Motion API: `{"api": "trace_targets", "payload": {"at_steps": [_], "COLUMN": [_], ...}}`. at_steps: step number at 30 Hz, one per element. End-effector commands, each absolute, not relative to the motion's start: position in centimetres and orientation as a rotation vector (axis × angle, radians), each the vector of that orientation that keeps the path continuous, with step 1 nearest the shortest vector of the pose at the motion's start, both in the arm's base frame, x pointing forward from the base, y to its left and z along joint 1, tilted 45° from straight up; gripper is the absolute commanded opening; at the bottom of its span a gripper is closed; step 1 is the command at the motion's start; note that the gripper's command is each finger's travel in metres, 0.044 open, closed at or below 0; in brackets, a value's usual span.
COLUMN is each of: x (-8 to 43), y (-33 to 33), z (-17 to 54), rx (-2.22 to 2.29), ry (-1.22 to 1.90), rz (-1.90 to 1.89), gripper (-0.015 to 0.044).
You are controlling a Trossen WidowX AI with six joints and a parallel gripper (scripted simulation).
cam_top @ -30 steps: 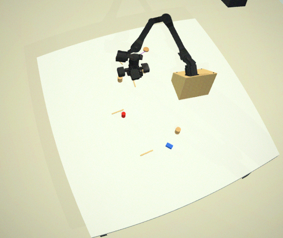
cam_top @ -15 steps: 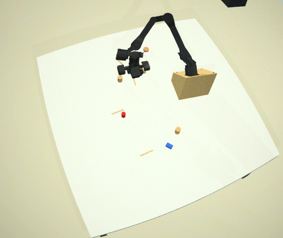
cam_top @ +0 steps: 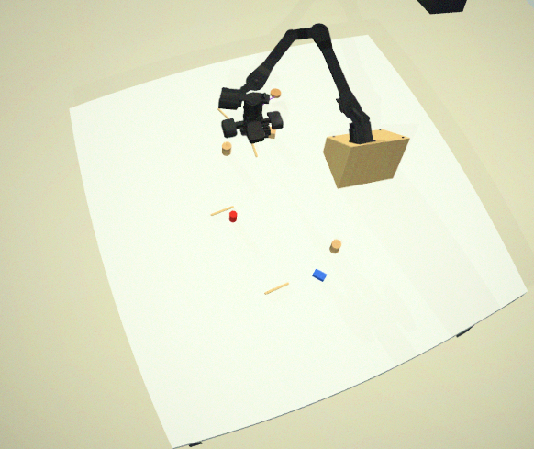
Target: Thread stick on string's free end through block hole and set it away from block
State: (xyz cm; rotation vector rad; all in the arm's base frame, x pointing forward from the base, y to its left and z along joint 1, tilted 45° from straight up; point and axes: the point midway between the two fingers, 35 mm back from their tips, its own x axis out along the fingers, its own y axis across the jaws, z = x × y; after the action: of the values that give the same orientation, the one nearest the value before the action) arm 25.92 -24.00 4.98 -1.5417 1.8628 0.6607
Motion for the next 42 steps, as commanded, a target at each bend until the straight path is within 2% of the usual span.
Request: {"api": "trace_targets", "payload": {"at_steps": [1, 42], "x": [25.9, 24.4], "y": [-24.0, -24.1], "z": [5.5, 9.9], "rx": [-1.536, -1.464], "ry": [1.847, 1.76], "rz": [0.669, 0.745], "gripper": [0.0, 0.0]}}
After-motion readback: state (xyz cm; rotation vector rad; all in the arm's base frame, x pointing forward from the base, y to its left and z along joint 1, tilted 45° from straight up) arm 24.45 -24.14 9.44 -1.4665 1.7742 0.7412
